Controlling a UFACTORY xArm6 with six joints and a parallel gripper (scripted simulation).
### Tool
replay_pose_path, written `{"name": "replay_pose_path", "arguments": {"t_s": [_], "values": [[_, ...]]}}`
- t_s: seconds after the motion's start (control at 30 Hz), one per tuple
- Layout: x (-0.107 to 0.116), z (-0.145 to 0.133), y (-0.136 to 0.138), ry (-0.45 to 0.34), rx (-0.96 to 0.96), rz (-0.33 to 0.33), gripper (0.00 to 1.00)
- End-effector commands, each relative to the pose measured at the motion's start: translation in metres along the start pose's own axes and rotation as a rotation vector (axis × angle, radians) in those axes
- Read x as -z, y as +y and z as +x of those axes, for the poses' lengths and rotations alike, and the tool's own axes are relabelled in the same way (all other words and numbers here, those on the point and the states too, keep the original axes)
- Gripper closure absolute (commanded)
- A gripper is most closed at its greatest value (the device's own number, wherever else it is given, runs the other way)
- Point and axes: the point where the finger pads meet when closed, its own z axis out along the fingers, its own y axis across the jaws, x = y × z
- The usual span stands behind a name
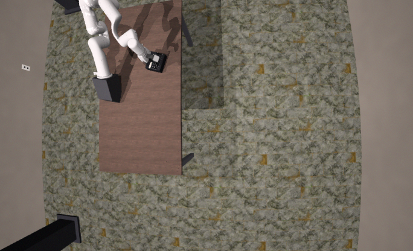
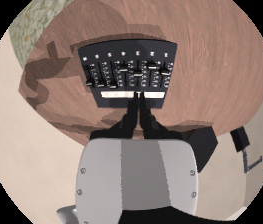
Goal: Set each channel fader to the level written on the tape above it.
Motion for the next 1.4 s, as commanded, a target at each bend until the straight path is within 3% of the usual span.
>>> {"name": "replay_pose_path", "arguments": {"t_s": [0.0,1.37], "values": [[0.0008,0.0009,-0.0004,0.003,0.001,0.0,1.0],[-0.004,0.0008,-0.0007,0.003,0.001,-0.001,1.0]]}}
